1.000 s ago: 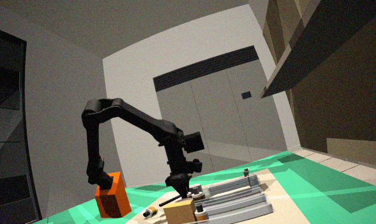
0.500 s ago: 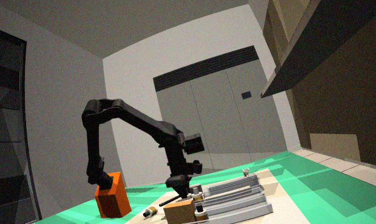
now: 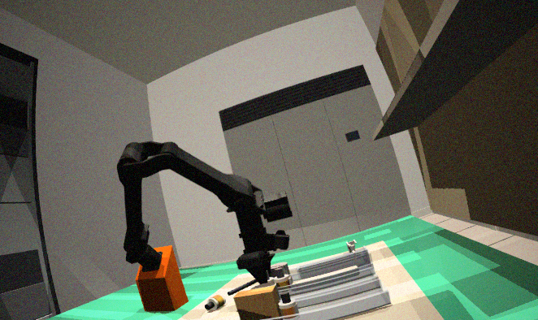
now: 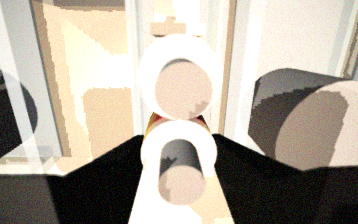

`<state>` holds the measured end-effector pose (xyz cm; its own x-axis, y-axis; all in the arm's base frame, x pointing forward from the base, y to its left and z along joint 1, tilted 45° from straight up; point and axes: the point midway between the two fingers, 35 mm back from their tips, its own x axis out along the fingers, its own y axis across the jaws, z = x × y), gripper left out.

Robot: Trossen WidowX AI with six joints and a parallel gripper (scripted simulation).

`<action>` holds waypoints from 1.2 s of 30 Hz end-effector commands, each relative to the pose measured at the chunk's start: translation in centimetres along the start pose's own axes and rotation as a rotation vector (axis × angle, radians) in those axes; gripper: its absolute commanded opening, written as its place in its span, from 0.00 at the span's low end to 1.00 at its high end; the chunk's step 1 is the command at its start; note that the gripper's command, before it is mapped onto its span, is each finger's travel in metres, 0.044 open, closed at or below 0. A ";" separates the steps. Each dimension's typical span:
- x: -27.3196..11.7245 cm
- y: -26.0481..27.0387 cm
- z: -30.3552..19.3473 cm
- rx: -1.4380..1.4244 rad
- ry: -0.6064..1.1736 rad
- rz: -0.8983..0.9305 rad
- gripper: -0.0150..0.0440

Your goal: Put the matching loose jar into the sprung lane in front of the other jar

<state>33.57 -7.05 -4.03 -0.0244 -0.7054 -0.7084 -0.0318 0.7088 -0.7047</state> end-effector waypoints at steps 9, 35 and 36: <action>0.0 -0.1 0.0 0.007 -0.007 -0.002 0.25; 0.1 -0.1 -0.4 0.007 -0.007 -0.002 0.25; 0.1 -0.1 -0.4 0.007 -0.007 -0.002 0.25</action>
<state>33.03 -7.09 -4.04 -0.0235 -0.7050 -0.7089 -0.0311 0.7092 -0.7043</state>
